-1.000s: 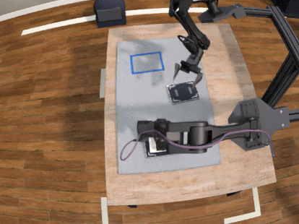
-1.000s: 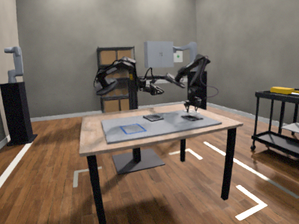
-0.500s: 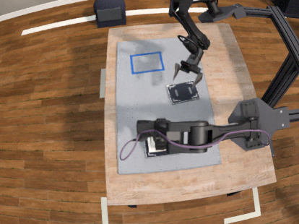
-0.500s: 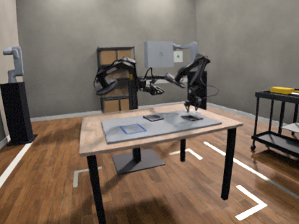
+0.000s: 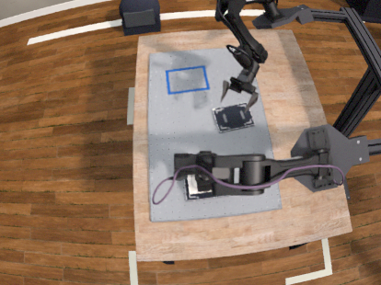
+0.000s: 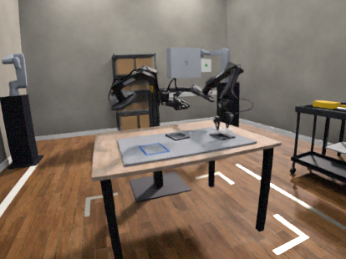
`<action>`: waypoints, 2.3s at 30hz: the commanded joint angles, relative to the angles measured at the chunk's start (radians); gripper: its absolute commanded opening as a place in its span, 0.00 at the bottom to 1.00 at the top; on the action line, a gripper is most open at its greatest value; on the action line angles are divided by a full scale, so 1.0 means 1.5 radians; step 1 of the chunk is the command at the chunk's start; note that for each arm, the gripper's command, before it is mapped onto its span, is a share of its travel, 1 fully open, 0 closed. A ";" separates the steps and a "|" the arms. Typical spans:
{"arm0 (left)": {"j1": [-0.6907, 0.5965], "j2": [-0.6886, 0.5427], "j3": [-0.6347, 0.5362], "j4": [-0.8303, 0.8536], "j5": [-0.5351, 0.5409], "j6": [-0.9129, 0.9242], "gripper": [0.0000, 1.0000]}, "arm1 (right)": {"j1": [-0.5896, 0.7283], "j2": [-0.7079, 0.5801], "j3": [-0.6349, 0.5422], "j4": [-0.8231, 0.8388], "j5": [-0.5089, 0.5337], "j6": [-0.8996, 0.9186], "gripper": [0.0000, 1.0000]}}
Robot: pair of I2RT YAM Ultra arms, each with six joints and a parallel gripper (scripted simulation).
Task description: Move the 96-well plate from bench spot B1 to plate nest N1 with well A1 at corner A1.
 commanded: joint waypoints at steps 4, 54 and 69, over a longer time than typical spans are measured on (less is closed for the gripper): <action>0.005 0.031 0.024 0.010 0.003 0.006 0.79 | 0.007 -0.012 0.007 0.001 -0.005 -0.001 1.00; -0.016 -0.018 -0.021 0.012 0.002 0.000 0.79 | 0.007 -0.012 0.007 0.001 -0.005 -0.001 1.00; -0.001 0.012 -0.008 0.013 0.000 0.000 0.79 | 0.007 -0.012 0.007 0.001 -0.005 -0.001 1.00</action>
